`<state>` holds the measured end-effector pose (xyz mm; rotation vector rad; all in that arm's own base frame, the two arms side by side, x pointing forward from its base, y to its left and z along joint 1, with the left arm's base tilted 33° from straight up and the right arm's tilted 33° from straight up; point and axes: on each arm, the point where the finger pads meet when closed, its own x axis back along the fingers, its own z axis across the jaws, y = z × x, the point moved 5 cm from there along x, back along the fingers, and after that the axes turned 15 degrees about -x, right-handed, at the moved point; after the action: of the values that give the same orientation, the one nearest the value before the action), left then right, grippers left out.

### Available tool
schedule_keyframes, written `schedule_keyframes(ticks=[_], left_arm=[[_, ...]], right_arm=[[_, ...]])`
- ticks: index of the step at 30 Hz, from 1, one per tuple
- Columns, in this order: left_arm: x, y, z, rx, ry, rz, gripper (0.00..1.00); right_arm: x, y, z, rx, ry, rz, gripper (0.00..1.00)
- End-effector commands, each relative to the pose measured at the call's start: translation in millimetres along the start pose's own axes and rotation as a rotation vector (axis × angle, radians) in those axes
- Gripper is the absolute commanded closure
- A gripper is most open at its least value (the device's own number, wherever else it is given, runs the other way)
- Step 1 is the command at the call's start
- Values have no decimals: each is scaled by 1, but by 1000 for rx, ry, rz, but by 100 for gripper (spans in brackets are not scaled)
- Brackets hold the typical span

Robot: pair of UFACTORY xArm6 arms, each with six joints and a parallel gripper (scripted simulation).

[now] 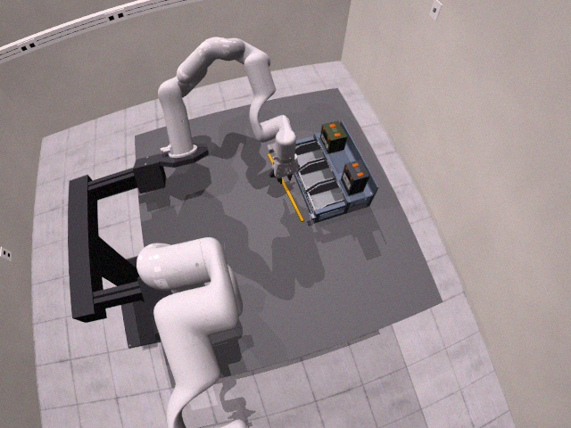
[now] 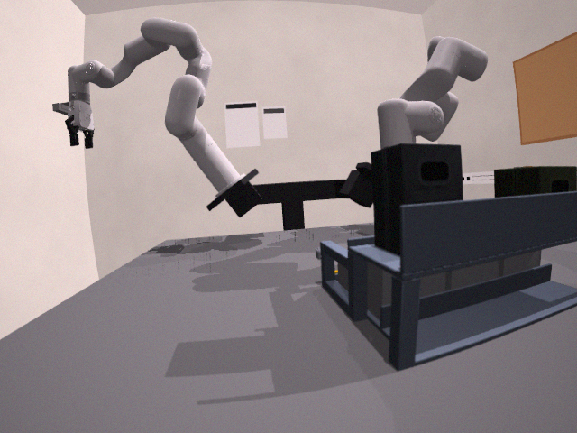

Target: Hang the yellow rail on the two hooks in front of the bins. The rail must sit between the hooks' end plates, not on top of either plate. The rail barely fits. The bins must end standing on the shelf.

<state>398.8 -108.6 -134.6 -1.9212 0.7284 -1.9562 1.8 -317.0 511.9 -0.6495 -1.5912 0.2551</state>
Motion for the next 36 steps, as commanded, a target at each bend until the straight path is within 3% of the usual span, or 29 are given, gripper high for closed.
schedule_keyframes(ticks=[1,36], left_arm=[[1,0,1,1,3,-1,61],[-31,0,2,1,4,0,61]], right_arm=[[1,-1,0,0,-1,4,0],[1,-1,0,0,-1,4,0]])
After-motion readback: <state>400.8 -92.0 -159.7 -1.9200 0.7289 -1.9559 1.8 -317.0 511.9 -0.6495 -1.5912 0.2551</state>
